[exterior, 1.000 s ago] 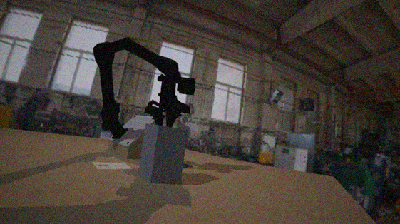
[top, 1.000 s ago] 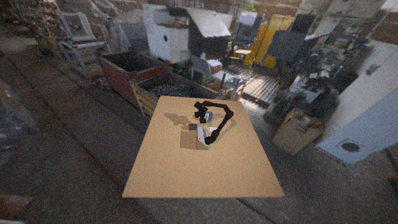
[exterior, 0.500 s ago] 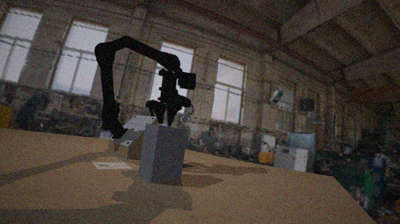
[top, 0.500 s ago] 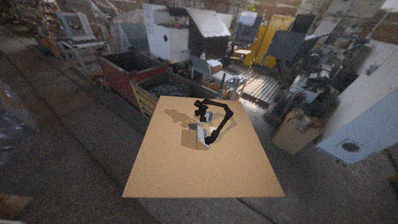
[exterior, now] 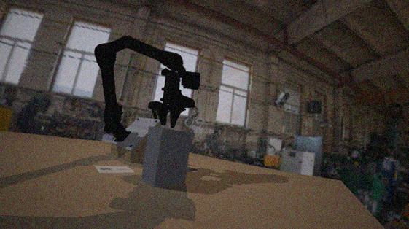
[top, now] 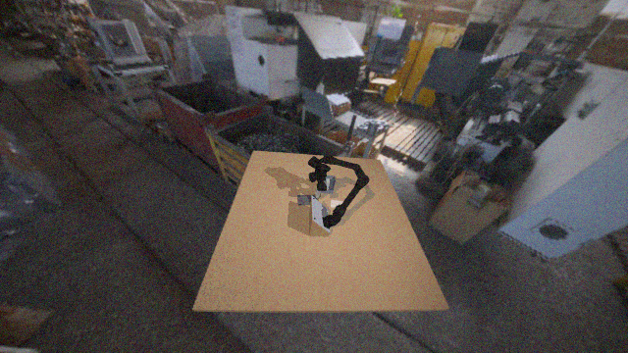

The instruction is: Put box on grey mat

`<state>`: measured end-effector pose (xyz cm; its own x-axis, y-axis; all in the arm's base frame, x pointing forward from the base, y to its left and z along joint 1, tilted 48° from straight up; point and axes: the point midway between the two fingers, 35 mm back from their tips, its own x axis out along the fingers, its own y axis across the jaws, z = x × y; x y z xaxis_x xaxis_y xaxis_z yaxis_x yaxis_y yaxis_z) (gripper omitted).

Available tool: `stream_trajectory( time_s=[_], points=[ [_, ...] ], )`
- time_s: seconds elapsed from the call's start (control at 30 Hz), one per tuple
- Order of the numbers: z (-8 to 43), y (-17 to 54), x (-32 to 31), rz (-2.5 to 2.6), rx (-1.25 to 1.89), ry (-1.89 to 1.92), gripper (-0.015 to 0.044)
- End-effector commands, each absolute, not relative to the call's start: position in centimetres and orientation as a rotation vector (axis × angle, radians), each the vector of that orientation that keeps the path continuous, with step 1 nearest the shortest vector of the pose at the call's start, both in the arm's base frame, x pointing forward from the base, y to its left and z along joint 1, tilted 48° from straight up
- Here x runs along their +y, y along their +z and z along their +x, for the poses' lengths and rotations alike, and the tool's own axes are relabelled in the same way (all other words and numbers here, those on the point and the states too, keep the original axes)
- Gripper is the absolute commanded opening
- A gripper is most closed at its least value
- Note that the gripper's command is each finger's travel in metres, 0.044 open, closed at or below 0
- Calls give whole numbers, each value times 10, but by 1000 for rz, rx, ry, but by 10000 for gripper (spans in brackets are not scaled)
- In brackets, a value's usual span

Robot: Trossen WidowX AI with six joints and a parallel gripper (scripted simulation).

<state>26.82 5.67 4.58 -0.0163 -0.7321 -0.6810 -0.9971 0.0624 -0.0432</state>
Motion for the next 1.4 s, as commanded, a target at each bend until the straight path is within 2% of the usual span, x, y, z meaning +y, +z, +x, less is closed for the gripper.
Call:
stream_trajectory(
  time_s=[0.0,1.37],
  points=[
    [273,54,50,-1716,1798,622,157],
    [296,131,-20,-1685,1809,544,157]
  ],
)
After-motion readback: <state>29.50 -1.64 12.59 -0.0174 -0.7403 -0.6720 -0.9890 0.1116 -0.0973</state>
